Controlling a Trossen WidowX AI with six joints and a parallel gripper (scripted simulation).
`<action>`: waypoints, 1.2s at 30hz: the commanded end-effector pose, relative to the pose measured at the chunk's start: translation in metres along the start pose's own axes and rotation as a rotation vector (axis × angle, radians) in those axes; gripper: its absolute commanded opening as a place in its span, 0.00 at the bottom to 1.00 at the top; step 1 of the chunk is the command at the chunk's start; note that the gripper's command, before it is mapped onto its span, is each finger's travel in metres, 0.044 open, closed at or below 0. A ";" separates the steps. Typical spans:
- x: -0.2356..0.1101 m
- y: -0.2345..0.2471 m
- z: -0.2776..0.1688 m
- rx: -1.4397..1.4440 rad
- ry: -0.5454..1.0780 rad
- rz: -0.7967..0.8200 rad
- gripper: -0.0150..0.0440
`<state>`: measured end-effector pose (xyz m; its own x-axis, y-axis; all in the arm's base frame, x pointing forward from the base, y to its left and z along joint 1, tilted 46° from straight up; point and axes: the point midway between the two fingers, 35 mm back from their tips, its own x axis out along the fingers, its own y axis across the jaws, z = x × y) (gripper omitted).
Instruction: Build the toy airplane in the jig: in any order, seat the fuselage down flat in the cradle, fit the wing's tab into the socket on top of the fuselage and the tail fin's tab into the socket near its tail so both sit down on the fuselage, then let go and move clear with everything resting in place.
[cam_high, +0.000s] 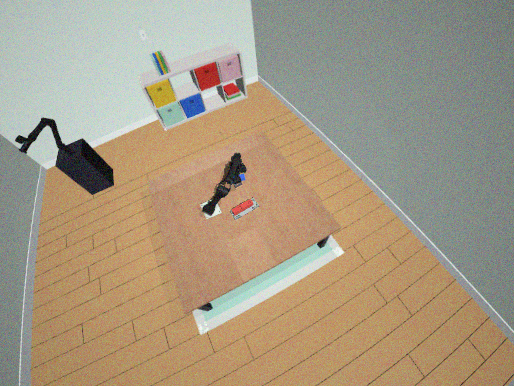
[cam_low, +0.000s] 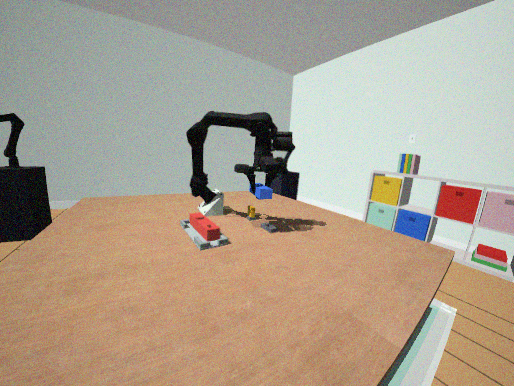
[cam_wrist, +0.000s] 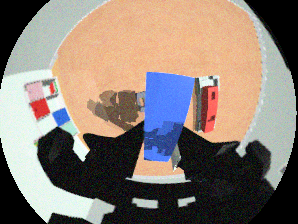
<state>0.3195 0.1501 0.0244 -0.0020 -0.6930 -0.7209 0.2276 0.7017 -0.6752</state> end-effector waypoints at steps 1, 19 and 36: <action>-0.001 -0.011 0.003 0.060 -0.007 0.002 0.25; 0.006 -0.070 0.008 0.373 -0.006 0.004 0.25; 0.017 -0.123 0.001 0.656 -0.005 0.003 0.25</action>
<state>0.2952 0.0574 0.0911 -0.0029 -0.6918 -0.7220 0.7481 0.4777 -0.4607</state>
